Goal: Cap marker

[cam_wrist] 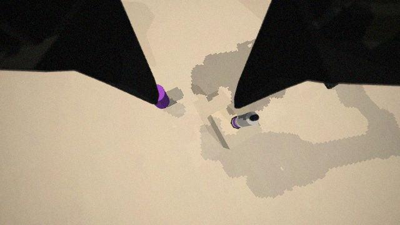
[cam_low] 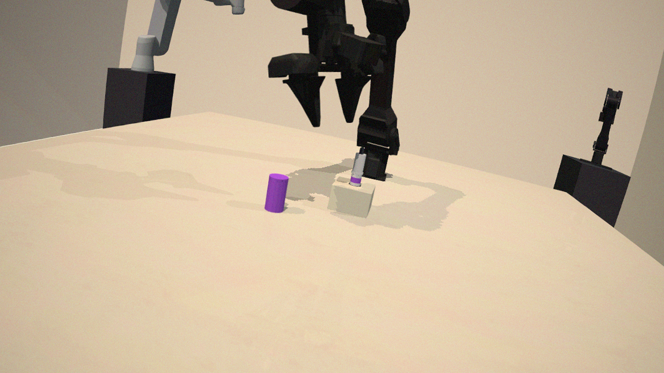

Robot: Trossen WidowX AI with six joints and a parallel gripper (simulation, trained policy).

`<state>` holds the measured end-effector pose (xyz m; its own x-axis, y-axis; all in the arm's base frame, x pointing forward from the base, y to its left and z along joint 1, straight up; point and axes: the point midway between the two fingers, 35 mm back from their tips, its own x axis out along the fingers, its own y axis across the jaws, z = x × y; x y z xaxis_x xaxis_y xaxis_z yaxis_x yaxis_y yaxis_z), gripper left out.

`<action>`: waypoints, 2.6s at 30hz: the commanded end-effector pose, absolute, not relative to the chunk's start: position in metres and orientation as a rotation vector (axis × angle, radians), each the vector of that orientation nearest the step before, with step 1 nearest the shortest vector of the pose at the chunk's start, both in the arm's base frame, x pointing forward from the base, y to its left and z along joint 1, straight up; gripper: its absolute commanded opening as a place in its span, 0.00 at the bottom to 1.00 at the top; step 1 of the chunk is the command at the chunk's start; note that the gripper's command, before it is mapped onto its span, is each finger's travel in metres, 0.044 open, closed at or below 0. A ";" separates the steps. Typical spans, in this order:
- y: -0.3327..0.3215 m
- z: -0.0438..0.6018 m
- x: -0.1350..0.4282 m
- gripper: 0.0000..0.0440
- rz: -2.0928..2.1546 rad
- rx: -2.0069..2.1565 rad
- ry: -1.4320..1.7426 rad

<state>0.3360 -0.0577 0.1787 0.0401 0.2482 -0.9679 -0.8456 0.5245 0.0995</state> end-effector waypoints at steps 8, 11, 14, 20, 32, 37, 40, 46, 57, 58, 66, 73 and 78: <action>-0.083 0.161 0.346 0.74 0.906 -0.626 1.316; -0.089 0.156 0.349 0.73 0.902 -0.636 1.329; -0.095 0.151 0.352 0.73 0.900 -0.647 1.341; -0.104 0.139 0.358 0.72 0.898 -0.674 1.362; -0.116 0.114 0.372 0.68 0.909 -0.745 1.389; -0.117 0.100 0.375 0.66 0.930 -0.770 1.401; -0.116 0.089 0.375 0.65 0.951 -0.781 1.410; -0.114 0.070 0.373 0.61 0.998 -0.804 1.425; -0.113 0.069 0.371 0.25 1.022 -0.880 1.422; -0.112 0.072 0.371 0.23 1.021 -0.889 1.418; -0.107 0.103 0.374 0.17 1.009 -0.973 1.384; -0.093 0.128 0.372 0.17 1.024 -1.016 1.353; -0.072 0.144 0.368 0.16 1.048 -1.030 1.337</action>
